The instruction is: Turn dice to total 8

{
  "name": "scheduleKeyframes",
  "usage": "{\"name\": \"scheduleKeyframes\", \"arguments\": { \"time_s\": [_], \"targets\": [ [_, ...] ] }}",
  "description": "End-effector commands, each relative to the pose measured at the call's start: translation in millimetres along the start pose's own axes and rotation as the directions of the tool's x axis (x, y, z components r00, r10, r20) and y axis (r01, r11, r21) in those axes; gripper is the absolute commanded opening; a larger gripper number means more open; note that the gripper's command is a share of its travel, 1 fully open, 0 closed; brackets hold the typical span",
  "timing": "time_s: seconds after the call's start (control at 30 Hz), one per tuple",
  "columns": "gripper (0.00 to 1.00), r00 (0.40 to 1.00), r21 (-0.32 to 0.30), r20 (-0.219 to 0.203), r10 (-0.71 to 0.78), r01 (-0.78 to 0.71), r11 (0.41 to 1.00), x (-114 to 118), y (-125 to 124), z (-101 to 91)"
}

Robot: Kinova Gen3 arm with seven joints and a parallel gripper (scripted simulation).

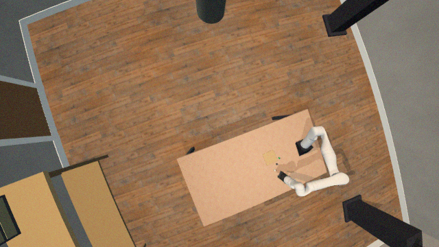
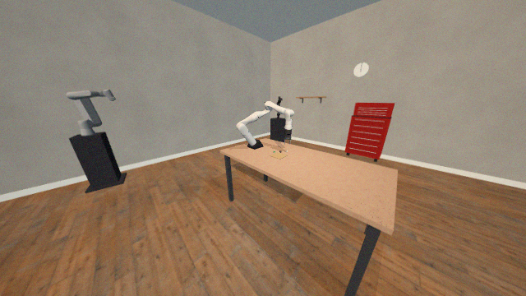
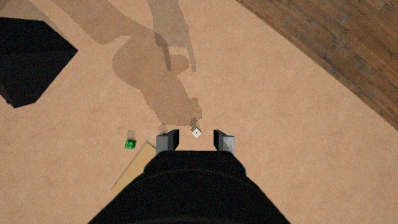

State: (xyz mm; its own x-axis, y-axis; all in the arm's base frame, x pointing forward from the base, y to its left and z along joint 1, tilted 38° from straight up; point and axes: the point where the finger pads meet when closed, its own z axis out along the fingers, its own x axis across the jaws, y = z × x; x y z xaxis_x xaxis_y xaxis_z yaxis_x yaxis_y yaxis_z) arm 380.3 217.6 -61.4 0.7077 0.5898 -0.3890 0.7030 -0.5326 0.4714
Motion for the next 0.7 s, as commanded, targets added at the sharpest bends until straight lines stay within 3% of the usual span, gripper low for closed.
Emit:
{"name": "scheduleKeyframes", "arguments": {
  "time_s": [0.0,0.17,0.4,0.53,0.67],
  "targets": [
    [1.00,0.995,-0.003,0.012,0.100,-0.100,0.995,-3.9,-4.1,5.1],
    [1.00,0.963,-0.005,0.009,0.269,-0.269,0.963,-3.8,-3.5,10.2],
    [1.00,0.860,-0.006,0.000,0.510,-0.510,0.860,-3.0,-0.7,16.9],
    [1.00,0.795,-0.004,-0.006,0.607,-0.607,0.795,-2.6,1.2,19.5],
    [1.00,0.766,-0.003,-0.009,0.643,-0.643,0.766,-2.4,2.0,20.4]
  ]
}}
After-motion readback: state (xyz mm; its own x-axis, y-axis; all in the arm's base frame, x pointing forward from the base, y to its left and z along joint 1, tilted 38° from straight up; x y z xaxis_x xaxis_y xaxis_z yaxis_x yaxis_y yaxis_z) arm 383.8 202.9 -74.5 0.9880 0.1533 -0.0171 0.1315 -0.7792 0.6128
